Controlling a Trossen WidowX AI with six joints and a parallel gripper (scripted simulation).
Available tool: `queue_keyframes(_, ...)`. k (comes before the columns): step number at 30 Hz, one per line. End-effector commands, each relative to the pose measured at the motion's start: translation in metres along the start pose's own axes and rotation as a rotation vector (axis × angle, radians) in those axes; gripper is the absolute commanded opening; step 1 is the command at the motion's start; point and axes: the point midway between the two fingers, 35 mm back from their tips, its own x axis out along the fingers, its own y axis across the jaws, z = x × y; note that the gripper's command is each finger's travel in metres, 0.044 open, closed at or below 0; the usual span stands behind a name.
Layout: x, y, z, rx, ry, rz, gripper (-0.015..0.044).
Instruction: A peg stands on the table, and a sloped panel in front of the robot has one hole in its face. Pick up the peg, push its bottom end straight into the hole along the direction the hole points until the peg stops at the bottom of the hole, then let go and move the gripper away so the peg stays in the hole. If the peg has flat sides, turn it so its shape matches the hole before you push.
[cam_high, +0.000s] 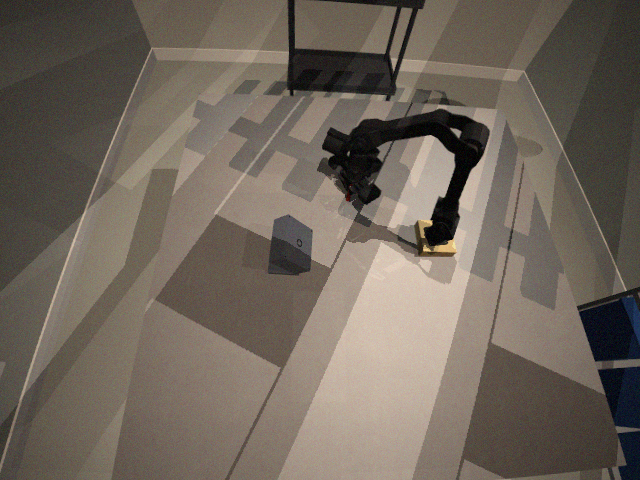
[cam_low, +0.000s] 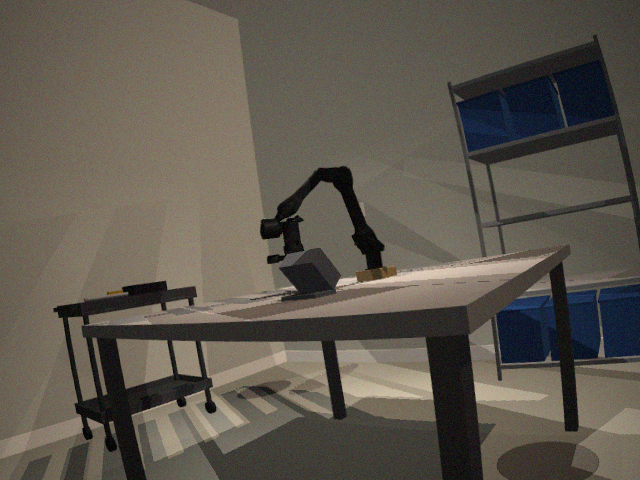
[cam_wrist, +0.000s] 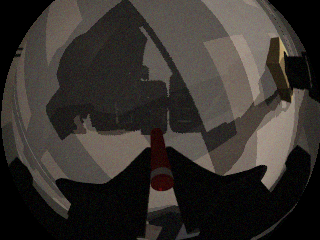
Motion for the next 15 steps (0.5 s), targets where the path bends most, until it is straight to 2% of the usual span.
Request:
queue_keyframes(1, -0.004, 0.000, 0.000, 0.000, 0.000, -0.001, 0.0000)
queue_keyframes(15, -0.056, 0.004, -0.001, 0.003, 0.002, -0.003, 0.0000)
